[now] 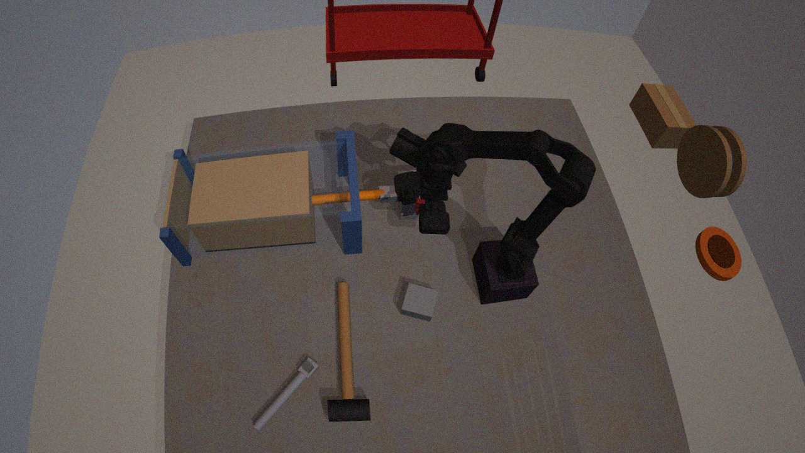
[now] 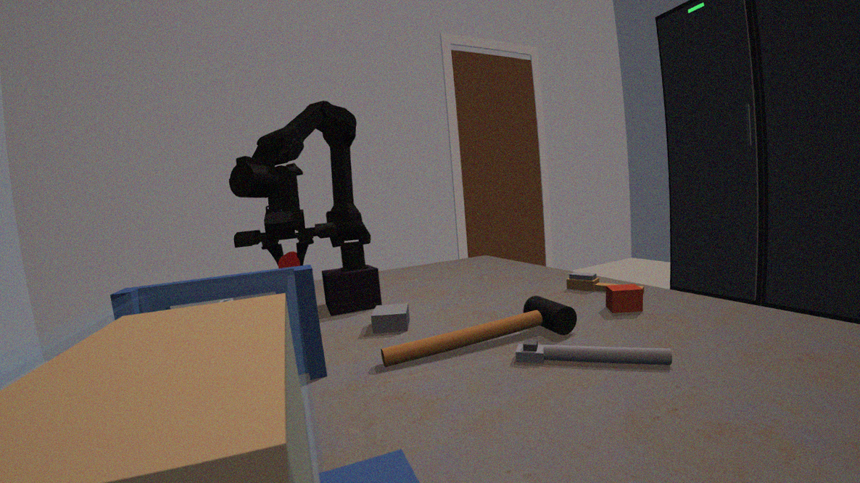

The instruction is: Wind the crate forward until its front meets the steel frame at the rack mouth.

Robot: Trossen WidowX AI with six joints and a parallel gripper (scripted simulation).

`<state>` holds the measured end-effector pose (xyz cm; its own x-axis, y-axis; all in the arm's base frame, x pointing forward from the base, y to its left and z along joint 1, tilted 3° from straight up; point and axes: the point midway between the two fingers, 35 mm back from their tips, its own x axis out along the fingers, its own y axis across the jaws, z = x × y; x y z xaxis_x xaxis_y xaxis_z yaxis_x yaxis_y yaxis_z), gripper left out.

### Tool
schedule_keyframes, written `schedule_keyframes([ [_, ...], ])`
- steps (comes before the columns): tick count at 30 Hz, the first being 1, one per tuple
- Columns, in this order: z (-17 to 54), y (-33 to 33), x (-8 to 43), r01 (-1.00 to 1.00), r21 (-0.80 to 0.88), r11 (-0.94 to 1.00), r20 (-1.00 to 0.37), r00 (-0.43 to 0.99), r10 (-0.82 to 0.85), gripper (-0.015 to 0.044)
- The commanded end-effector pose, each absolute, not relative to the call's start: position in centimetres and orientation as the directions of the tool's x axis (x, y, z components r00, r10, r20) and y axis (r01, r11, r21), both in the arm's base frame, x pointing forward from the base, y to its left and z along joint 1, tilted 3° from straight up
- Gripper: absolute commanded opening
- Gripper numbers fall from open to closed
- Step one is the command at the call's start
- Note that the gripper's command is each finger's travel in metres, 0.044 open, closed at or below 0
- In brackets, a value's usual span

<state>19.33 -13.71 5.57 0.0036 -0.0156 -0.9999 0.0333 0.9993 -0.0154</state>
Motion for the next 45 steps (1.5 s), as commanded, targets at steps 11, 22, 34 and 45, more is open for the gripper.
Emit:
schedule_keyframes([
  [11,5.4,-14.4,16.7,0.046,-0.022,0.999,-0.999,-0.029,-0.021,0.0],
  [22,5.4,-15.1,15.4,0.046,-0.023,0.999,-0.999,-0.03,-0.022,0.0],
  [34,5.5,-16.0,14.1,0.046,-0.024,0.999,-0.999,-0.032,-0.023,0.0],
  [45,5.5,-17.0,13.0,0.046,-0.025,0.999,-0.999,-0.033,-0.024,0.0],
])
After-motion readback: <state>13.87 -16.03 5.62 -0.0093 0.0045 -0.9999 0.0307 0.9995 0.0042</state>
